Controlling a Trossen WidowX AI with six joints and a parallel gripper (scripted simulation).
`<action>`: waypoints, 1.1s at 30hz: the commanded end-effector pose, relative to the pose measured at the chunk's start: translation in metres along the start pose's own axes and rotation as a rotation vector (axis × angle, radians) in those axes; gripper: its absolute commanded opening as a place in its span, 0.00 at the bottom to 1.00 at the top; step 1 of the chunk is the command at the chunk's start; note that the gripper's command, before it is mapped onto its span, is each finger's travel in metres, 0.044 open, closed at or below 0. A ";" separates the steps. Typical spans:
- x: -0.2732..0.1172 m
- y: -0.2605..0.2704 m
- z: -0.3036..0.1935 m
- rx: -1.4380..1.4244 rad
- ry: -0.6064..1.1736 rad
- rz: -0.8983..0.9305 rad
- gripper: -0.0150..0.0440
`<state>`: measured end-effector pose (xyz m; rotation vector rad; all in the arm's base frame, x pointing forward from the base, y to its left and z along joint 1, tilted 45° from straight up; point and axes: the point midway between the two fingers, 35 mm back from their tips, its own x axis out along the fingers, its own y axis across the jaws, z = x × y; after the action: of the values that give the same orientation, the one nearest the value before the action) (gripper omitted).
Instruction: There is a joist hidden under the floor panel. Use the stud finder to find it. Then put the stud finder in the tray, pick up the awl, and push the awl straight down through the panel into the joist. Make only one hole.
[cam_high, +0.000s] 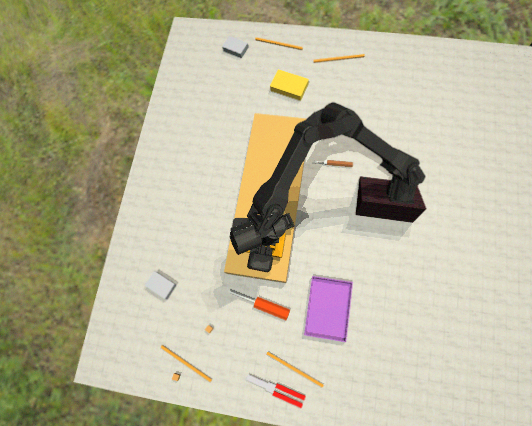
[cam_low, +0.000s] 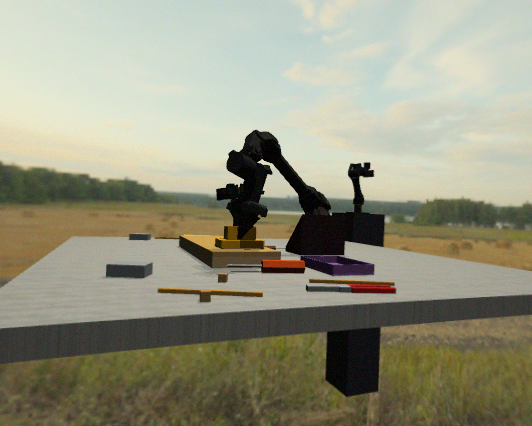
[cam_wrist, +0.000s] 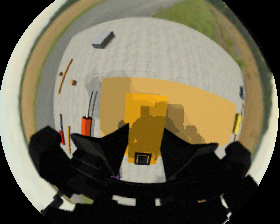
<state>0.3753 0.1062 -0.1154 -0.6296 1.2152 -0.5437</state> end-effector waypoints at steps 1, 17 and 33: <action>0.000 0.015 -0.001 -0.002 -0.001 0.007 0.25; -0.001 0.034 0.000 -0.002 -0.001 0.004 0.25; 0.000 0.009 -0.001 -0.002 0.000 0.006 0.25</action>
<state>0.3739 0.1226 -0.1303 -0.6280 1.2190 -0.5267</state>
